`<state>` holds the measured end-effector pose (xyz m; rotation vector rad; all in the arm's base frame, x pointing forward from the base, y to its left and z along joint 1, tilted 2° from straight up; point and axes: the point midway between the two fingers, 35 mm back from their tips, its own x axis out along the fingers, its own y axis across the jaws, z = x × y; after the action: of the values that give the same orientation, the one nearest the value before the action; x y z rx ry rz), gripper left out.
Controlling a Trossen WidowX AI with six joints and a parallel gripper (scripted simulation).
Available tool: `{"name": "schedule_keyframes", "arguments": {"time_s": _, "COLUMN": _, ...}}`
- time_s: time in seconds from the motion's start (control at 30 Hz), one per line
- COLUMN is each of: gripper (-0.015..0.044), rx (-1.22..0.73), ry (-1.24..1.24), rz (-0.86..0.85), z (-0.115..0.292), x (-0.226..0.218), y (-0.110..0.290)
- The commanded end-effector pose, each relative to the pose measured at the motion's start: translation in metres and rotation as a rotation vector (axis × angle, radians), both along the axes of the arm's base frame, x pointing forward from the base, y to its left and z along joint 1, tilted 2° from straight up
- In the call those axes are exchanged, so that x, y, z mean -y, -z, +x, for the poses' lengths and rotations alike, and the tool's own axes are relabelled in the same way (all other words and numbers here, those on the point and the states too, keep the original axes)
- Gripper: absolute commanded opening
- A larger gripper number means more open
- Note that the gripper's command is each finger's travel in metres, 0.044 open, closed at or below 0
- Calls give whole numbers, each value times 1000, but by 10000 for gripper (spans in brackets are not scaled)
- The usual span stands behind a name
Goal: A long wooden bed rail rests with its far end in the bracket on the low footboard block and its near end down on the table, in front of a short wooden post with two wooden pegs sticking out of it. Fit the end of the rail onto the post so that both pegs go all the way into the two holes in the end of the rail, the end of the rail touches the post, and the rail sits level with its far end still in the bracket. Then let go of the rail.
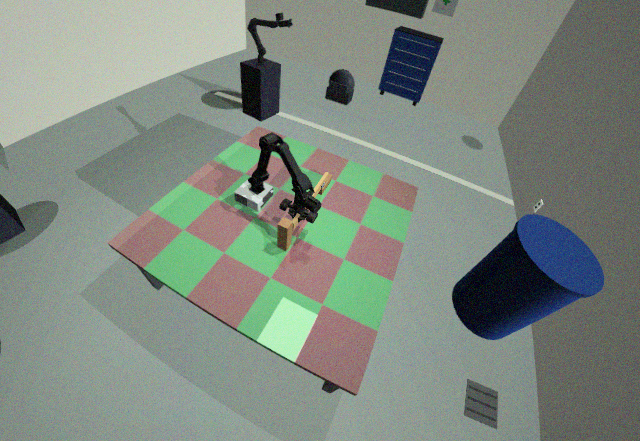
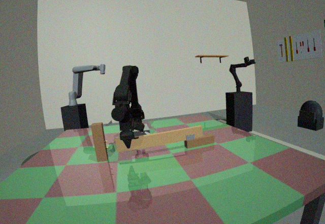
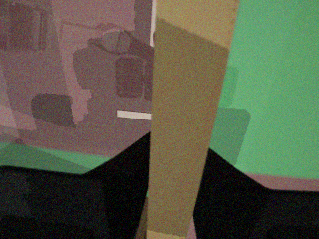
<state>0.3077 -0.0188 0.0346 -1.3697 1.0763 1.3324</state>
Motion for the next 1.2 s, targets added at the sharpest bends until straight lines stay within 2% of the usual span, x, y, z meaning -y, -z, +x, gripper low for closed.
{"name": "schedule_keyframes", "arguments": {"time_s": 0.0, "gripper": 0, "rx": 23, "ry": -2, "rz": 10, "z": 4, "x": -1, "y": -8}}
{"name": "schedule_keyframes", "arguments": {"time_s": 0.6, "gripper": 0, "rx": 23, "ry": -2, "rz": 10, "z": 4, "x": -1, "y": -16}}
{"name": "schedule_keyframes", "arguments": {"time_s": 1.17, "gripper": 0, "rx": 22, "ry": -2, "rz": 10, "z": 2, "x": -1, "y": -8}}
